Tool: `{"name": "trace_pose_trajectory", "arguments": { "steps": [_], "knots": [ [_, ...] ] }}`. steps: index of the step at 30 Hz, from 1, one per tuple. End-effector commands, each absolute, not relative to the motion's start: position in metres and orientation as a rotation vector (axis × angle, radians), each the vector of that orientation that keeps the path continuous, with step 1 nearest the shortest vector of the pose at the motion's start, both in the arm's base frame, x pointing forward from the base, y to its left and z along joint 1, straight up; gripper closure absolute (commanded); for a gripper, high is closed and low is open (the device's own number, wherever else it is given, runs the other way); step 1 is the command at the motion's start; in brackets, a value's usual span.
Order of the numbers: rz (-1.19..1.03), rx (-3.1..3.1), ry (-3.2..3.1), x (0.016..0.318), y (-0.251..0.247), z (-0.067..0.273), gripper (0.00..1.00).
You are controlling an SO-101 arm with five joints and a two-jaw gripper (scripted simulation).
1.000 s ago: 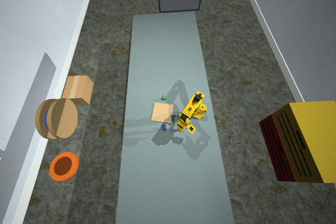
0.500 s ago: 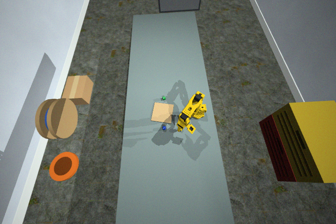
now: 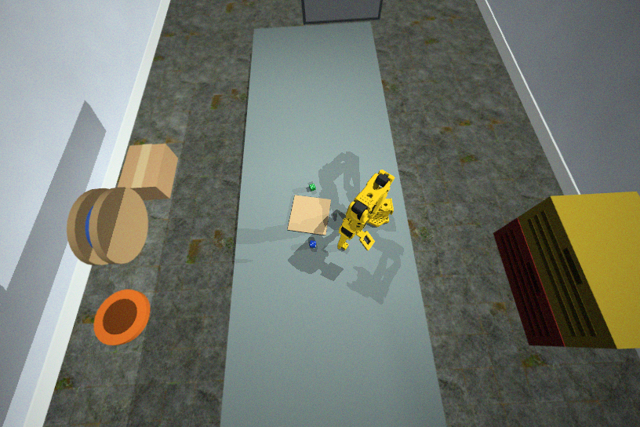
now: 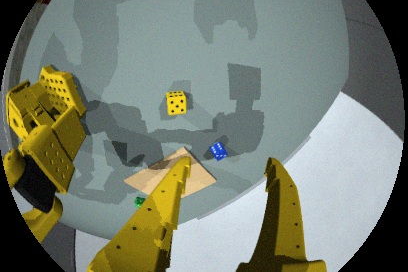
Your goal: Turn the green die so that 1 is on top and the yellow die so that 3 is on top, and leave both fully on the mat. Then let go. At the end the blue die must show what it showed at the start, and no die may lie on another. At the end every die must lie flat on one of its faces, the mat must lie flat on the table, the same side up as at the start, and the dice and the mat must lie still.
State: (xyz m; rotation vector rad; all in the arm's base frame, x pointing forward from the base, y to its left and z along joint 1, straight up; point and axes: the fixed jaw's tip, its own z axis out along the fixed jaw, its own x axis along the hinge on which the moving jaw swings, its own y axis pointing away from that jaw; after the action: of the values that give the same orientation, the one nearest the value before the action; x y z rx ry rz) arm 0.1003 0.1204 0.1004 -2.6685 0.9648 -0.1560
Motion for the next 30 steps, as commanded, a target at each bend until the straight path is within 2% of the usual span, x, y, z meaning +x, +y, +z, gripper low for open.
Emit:
{"name": "trace_pose_trajectory", "arguments": {
  "steps": [1,8,30],
  "knots": [
    [-0.209,-2.536,0.915,0.101,0.124,0.122,0.72],
    [-0.24,-2.463,0.888,0.101,0.124,0.132,0.72],
    [-0.191,-2.425,1.027,0.1,0.125,0.132,0.72]
  ]
}}
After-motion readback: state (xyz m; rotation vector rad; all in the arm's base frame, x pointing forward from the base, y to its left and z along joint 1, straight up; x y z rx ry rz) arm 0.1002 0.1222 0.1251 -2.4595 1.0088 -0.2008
